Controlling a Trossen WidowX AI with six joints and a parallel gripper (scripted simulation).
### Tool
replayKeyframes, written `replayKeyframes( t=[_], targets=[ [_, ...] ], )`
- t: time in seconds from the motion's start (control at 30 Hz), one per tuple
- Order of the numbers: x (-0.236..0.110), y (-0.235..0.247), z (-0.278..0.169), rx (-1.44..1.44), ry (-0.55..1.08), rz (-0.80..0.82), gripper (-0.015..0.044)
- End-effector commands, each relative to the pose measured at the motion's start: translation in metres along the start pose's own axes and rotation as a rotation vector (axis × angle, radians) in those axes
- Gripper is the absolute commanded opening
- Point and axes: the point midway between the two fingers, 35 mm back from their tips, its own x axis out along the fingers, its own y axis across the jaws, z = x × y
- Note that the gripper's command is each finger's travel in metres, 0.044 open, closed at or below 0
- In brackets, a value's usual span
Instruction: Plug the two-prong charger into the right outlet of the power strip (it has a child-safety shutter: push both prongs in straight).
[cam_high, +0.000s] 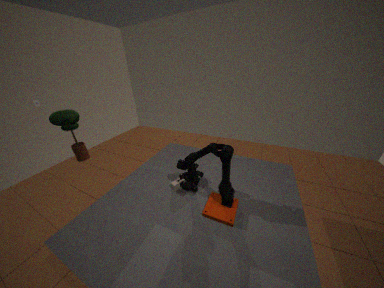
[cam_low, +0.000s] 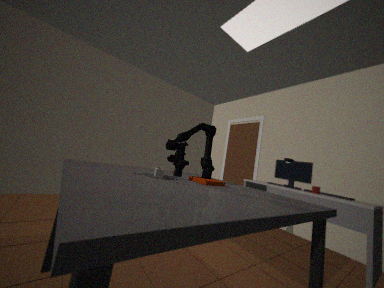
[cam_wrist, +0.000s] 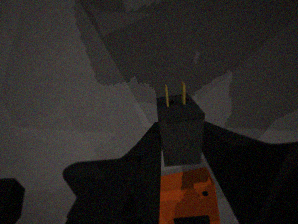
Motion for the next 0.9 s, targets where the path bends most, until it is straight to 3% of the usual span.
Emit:
replayKeyframes(
  t=[0.0, 0.87],
  targets=[
    [0.005, -0.007, -0.001, 0.042, 0.01, 0.006, 0.0],
    [0.01, -0.034, 0.012, 0.168, 0.008, 0.011, 0.0]
  ],
)
